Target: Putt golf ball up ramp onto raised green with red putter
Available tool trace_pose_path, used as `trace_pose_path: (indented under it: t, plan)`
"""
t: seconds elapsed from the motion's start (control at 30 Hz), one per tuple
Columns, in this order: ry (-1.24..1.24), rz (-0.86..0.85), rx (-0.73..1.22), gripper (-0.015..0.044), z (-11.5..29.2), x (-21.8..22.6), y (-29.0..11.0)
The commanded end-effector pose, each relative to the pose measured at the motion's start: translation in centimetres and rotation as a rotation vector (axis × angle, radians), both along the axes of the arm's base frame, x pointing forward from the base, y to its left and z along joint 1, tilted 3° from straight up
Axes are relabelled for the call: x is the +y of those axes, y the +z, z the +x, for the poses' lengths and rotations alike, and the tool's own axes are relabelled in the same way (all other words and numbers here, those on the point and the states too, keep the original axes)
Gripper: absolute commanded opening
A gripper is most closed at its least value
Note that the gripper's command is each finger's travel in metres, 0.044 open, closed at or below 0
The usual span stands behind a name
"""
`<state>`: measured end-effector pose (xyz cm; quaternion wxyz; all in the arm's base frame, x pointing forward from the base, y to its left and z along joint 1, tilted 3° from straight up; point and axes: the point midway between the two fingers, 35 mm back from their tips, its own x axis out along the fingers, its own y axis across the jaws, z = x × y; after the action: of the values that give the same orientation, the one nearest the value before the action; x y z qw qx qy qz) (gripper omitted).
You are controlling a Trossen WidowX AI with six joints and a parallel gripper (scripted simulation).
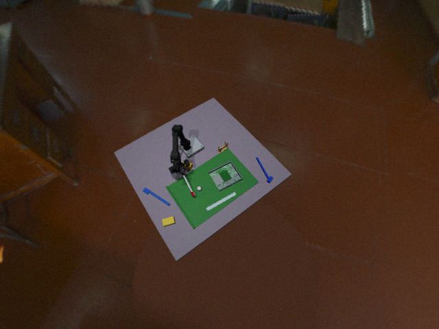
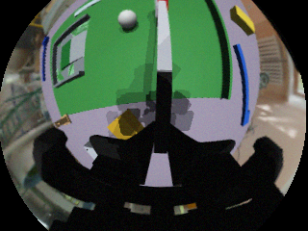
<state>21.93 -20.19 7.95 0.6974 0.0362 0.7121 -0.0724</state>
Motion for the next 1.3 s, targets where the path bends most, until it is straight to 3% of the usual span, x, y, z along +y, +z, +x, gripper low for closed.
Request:
trace_pose_path:
  t: [0.0,0.3,0.63,0.87,1.27]
  plan:
    - [0.001,0.001,0.002,0.0,-0.1,-1.4,-0.2]
    - [-0.006,0.001,0.003,0.0,0.1,-0.2,-0.1]
    - [0.001,0.013,-0.001,0.0,2.1,12.1,-0.8]
    - [0.002,0.013,-0.001,0.0,2.2,12.3,0.0]
    - [0.002,0.014,-0.001,0.0,2.3,12.5,5.2]
